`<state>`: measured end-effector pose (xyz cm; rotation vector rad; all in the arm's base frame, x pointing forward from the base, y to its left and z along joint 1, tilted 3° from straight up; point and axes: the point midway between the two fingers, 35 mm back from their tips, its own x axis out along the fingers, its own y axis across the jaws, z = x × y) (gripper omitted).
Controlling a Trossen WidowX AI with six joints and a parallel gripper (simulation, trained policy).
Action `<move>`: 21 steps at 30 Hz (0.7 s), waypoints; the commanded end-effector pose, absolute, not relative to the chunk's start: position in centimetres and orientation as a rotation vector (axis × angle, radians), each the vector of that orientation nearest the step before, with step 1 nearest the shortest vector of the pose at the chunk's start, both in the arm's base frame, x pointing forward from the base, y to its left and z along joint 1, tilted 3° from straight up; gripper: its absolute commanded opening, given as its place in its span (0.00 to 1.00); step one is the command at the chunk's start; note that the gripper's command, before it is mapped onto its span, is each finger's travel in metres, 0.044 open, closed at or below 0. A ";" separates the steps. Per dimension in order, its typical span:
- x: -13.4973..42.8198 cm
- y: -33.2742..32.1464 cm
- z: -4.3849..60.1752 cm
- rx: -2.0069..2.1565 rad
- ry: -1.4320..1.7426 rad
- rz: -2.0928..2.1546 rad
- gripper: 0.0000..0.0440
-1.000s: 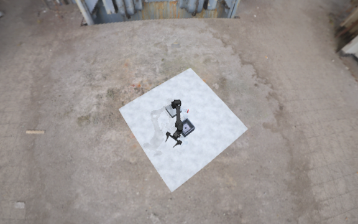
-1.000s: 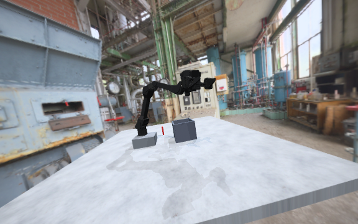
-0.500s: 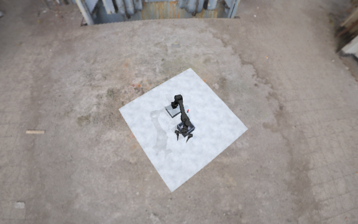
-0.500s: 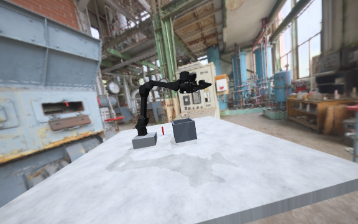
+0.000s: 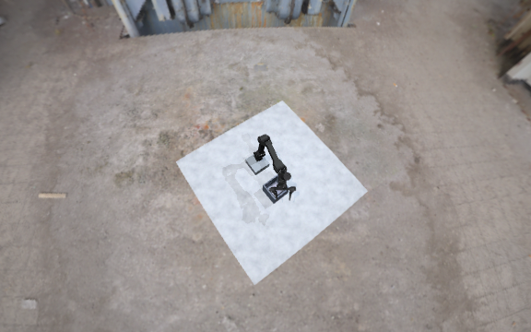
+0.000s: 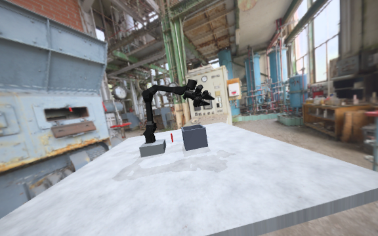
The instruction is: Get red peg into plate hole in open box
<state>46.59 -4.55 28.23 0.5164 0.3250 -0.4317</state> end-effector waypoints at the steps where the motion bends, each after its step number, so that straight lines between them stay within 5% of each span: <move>1: 45.4 -2.3 27.2 0.569 0.393 -0.387 1.00; 21: 34.1 10.3 21.1 0.850 0.904 -0.213 0.98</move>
